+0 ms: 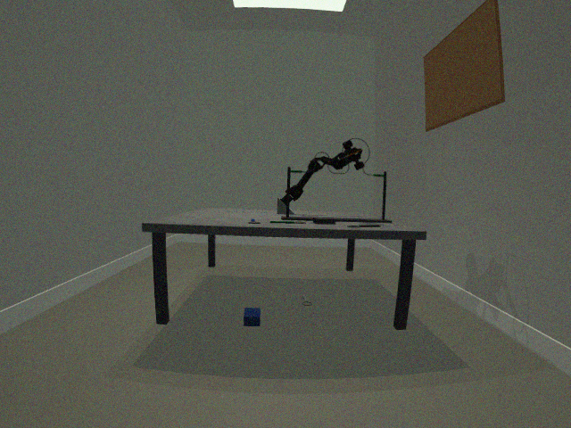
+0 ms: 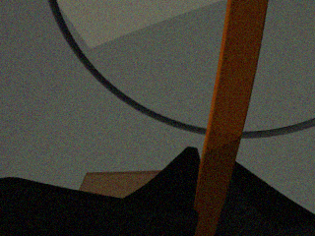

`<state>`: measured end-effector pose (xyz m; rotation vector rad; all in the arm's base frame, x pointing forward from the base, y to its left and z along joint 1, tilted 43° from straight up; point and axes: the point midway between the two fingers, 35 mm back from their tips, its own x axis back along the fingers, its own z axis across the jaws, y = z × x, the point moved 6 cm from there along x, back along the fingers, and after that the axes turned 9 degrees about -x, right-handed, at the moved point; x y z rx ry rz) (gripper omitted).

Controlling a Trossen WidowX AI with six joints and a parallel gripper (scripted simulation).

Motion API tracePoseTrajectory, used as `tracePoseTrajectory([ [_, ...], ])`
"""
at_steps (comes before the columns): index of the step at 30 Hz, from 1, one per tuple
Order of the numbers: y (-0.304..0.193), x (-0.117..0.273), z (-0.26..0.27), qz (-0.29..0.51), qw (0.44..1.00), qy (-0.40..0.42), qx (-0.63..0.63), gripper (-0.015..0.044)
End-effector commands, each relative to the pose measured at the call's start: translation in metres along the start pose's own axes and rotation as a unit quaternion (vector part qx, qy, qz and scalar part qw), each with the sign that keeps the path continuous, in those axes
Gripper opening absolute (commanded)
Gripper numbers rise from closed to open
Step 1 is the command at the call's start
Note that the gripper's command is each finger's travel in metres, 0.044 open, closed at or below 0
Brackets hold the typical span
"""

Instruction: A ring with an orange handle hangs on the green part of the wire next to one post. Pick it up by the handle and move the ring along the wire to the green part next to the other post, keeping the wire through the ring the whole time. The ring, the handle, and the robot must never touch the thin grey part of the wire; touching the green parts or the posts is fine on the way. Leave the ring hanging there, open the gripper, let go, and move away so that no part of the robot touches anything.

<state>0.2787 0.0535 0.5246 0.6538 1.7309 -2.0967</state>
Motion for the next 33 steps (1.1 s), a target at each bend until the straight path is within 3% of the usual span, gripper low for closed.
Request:
tracePoseTrajectory([
  [1,-0.001,0.0,0.001,0.0,1.0,0.014,-0.02,-0.015],
  [19,-0.002,-0.001,-0.005,0.0,0.995,0.051,-0.083,-0.015],
  [33,-0.003,-0.001,-0.025,0.002,0.998,0.031,-0.048,-0.015],
])
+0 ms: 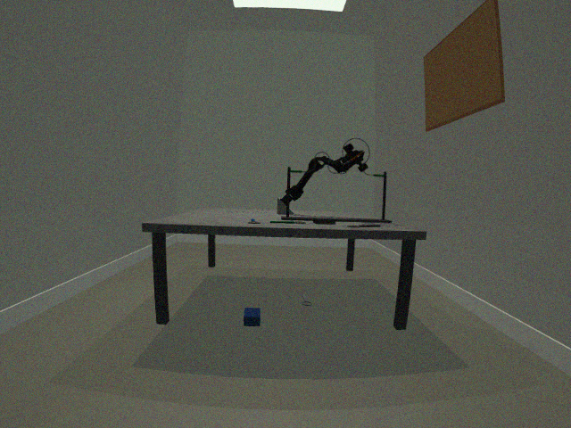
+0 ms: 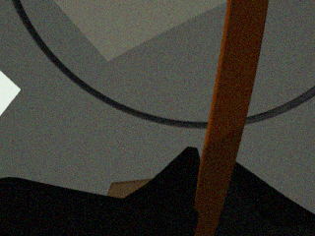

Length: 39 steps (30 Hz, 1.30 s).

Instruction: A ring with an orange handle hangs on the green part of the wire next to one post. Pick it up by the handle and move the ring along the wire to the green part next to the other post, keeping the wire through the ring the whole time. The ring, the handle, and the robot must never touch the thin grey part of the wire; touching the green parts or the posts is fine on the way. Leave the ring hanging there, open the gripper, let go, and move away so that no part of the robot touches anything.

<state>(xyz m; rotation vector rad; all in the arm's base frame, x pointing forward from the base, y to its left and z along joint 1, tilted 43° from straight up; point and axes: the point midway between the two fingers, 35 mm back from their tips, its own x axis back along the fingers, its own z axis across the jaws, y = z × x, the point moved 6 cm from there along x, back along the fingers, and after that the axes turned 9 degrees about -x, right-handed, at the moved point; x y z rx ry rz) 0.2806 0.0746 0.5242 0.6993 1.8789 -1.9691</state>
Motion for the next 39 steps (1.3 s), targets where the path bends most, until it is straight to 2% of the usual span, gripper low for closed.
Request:
tracePoseTrajectory([
  [1,0.001,0.001,-0.006,0.002,1.0,-0.008,0.019,-0.015],
  [20,0.02,0.013,-0.049,0.008,0.977,-0.105,0.184,-0.015],
  [39,0.06,0.037,-0.082,0.015,0.9,-0.22,0.375,-0.015],
])
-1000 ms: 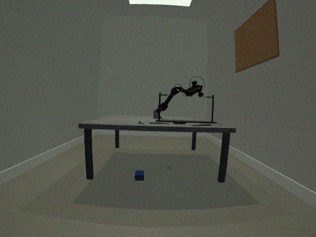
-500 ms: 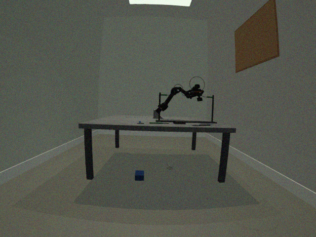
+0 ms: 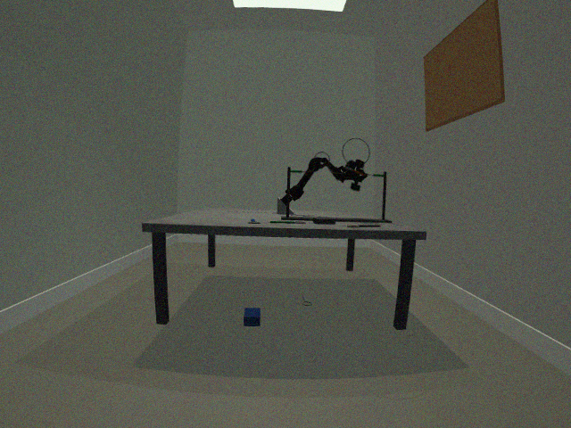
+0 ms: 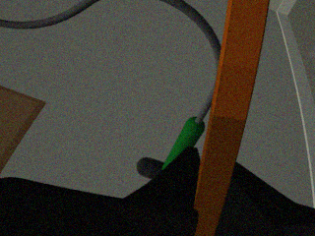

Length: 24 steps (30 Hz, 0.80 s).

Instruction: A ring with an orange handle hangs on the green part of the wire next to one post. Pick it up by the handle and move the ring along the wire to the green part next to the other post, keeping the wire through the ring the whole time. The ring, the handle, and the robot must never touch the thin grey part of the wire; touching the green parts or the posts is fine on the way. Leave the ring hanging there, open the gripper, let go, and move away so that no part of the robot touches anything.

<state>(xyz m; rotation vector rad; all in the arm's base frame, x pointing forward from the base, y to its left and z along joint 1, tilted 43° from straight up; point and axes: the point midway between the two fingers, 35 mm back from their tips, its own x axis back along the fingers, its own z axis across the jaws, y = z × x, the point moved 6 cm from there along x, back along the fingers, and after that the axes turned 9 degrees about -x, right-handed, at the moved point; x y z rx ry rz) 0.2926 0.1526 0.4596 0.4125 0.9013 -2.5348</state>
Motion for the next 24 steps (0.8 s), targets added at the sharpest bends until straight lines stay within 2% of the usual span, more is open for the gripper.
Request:
tracePoseTrajectory([
  [1,0.002,0.002,-0.009,0.003,0.999,-0.022,0.039,-0.015],
  [24,0.037,0.024,-0.065,0.011,0.945,-0.167,0.28,-0.015],
])
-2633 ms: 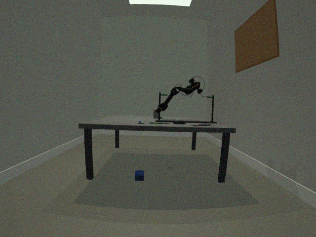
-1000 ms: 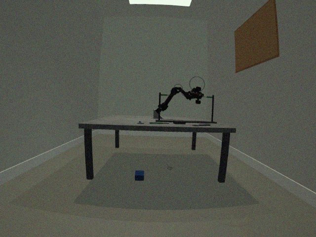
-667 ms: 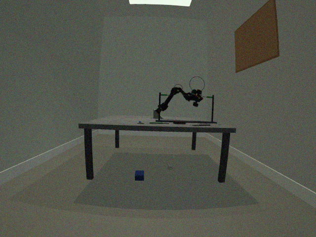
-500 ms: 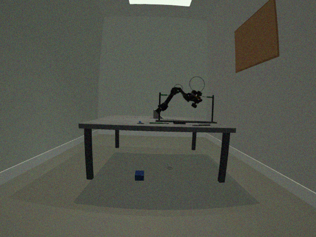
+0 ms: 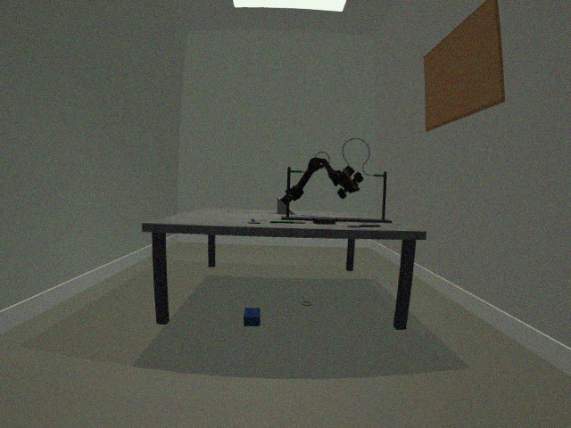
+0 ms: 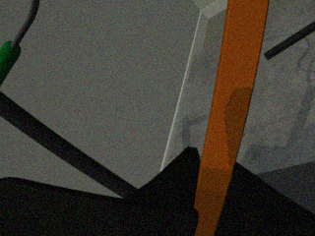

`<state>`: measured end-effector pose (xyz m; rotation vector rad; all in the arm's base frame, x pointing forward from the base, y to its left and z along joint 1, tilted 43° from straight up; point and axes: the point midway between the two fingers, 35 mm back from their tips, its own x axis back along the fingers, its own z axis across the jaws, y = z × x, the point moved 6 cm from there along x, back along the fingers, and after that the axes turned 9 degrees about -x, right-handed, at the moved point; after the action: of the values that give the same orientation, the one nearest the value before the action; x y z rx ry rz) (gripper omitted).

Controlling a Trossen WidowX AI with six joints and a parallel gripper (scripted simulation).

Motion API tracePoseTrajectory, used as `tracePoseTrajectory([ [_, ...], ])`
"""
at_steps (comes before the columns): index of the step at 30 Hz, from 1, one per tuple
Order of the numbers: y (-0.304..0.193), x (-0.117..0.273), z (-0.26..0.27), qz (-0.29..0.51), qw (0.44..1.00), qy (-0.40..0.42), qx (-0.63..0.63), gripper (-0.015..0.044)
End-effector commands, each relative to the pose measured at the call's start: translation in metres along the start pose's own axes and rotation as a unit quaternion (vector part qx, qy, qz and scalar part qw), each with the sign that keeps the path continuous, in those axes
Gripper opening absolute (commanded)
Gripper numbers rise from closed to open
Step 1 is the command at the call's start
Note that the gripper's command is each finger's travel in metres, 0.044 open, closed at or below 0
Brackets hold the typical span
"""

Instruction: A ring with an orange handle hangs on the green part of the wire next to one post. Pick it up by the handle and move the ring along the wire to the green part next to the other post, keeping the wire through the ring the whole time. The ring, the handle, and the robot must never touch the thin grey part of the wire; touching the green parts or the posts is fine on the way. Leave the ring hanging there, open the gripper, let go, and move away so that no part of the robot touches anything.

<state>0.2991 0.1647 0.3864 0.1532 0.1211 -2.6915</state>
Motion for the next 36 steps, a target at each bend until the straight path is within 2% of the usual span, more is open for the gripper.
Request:
tracePoseTrajectory([
  [1,0.003,0.003,-0.007,0.001,0.999,-0.018,0.038,-0.015],
  [19,0.025,0.017,-0.051,0.006,0.971,-0.12,0.208,-0.015],
  [36,0.048,0.031,-0.073,0.008,0.941,-0.17,0.292,-0.015],
])
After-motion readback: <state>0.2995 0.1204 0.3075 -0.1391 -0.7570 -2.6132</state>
